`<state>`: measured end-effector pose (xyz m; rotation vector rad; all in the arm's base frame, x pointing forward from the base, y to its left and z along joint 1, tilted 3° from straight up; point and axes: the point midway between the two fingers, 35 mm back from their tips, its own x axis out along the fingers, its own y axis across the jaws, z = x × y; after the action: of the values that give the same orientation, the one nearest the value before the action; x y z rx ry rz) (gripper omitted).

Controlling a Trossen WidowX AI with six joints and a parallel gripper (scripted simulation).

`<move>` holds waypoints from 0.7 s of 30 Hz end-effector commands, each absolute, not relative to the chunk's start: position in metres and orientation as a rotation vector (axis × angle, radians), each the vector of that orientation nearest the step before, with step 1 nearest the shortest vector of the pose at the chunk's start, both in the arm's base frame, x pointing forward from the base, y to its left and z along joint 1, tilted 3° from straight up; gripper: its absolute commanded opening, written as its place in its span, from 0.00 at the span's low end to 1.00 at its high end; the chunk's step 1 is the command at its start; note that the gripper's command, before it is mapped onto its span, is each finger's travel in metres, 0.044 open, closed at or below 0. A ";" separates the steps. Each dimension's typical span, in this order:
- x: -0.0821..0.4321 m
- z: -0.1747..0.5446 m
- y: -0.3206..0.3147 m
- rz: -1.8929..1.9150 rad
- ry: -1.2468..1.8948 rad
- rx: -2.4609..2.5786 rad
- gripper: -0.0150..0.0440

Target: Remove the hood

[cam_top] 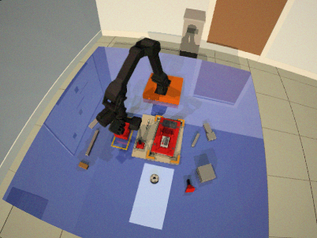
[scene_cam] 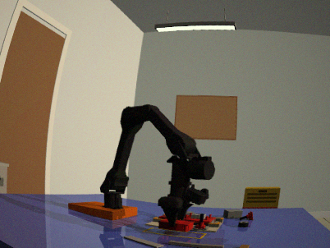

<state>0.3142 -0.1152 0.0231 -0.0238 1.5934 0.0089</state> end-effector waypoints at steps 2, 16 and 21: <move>0.313 0.019 -0.116 0.009 1.599 -0.030 0.25; 0.313 0.012 -0.116 0.009 1.599 -0.030 0.25; 0.313 0.010 -0.116 0.009 1.599 -0.030 0.25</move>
<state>0.3142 -0.1154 0.0134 -0.0242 1.5920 0.0085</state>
